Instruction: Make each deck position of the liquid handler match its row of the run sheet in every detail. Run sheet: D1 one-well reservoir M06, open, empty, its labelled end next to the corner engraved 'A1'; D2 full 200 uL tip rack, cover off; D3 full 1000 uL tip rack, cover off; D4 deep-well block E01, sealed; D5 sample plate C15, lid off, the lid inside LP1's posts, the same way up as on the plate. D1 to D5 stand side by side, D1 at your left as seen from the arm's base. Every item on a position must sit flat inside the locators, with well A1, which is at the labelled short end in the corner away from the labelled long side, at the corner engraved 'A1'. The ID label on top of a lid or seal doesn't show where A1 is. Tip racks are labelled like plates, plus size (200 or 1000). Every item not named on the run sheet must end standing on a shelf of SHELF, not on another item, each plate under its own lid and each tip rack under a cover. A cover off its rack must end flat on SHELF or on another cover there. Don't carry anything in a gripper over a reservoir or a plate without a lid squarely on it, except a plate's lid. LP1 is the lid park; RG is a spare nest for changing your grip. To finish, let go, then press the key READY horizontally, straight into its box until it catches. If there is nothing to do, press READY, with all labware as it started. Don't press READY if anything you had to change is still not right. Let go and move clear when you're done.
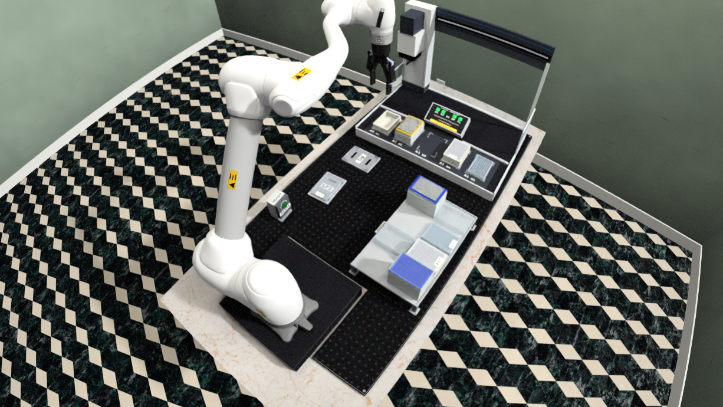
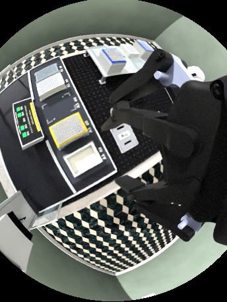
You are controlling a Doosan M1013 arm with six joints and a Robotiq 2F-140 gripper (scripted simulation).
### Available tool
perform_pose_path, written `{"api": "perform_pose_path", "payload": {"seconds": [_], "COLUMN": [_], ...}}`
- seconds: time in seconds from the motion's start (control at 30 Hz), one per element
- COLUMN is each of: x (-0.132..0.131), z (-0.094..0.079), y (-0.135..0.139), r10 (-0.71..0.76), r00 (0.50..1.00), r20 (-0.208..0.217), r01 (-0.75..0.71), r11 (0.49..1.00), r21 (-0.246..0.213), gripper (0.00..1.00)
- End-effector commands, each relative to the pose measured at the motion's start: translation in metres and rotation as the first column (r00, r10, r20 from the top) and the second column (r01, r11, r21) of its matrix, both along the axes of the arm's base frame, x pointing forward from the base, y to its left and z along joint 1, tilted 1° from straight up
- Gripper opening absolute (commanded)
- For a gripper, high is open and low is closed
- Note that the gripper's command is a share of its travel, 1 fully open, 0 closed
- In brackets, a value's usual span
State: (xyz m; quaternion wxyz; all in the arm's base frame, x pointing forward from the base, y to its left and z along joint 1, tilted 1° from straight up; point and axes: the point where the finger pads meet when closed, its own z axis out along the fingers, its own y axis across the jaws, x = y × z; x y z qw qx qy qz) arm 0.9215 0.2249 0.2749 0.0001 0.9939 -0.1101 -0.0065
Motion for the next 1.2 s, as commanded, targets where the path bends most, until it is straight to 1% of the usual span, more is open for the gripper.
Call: {"api": "perform_pose_path", "payload": {"seconds": [0.0, 0.07, 0.37, 0.47, 0.67, 0.9, 1.0, 1.17], "x": [-0.015, -0.021, -0.021, -0.021, -0.021, -0.021, -0.021, -0.046], "z": [0.006, 0.007, 0.007, 0.007, 0.007, 0.007, 0.007, 0.013], "y": [0.0, 0.0, 0.0, 0.0, 0.0, 0.0, 0.0, 0.001], "r10": [-0.063, -0.103, -0.279, -0.298, -0.411, -0.534, -0.536, -0.617], "r00": [0.998, 0.995, 0.96, 0.954, 0.912, 0.846, 0.844, 0.787], "r20": [0.005, 0.005, 0.005, 0.005, 0.005, 0.005, 0.005, 0.005], "r01": [0.063, 0.103, 0.279, 0.298, 0.411, 0.534, 0.536, 0.617], "r11": [0.998, 0.995, 0.96, 0.954, 0.912, 0.846, 0.844, 0.787], "r21": [0.0, 0.0, -0.002, -0.002, -0.003, -0.004, -0.004, -0.005], "gripper": [0.66, 0.66, 0.66, 0.66, 0.66, 0.66, 0.66, 0.66]}}
